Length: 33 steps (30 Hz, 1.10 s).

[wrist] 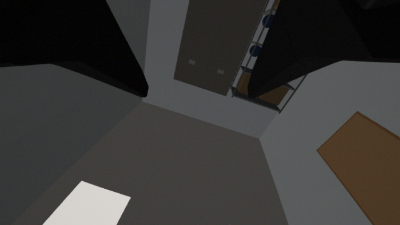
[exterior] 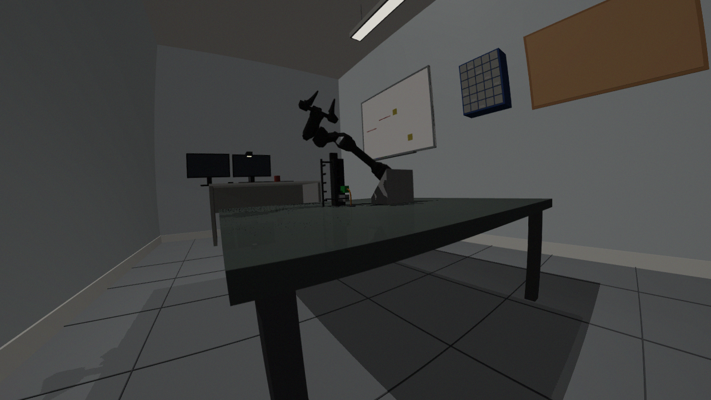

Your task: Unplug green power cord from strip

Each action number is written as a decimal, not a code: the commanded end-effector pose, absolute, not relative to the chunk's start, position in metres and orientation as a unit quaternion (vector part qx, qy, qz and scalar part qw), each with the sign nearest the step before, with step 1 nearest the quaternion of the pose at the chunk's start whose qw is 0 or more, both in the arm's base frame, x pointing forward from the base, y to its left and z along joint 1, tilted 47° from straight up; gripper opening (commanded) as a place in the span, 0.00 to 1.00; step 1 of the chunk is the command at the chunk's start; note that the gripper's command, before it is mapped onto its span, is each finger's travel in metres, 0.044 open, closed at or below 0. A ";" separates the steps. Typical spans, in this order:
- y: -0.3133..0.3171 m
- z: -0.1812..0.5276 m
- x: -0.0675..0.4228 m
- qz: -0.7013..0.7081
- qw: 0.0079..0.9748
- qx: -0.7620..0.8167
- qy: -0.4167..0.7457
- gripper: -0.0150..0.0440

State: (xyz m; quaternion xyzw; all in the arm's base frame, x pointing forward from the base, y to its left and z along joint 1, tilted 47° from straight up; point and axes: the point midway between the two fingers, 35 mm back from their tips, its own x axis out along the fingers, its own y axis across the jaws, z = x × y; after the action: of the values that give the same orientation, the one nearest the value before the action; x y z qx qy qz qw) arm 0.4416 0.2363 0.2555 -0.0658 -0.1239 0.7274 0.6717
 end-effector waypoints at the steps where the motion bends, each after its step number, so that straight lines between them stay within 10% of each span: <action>1: 0.237 0.255 0.443 0.725 0.675 -0.063 -0.123 0.89; 9: 0.240 0.225 0.498 0.591 0.806 0.016 -0.034 0.53; 33: 0.155 0.033 0.480 0.276 0.861 -0.188 0.383 0.53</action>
State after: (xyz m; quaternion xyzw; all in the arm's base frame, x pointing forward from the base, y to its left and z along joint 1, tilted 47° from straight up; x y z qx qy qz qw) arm 0.5178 0.1874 0.0878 -0.0752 0.2476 0.3471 0.9014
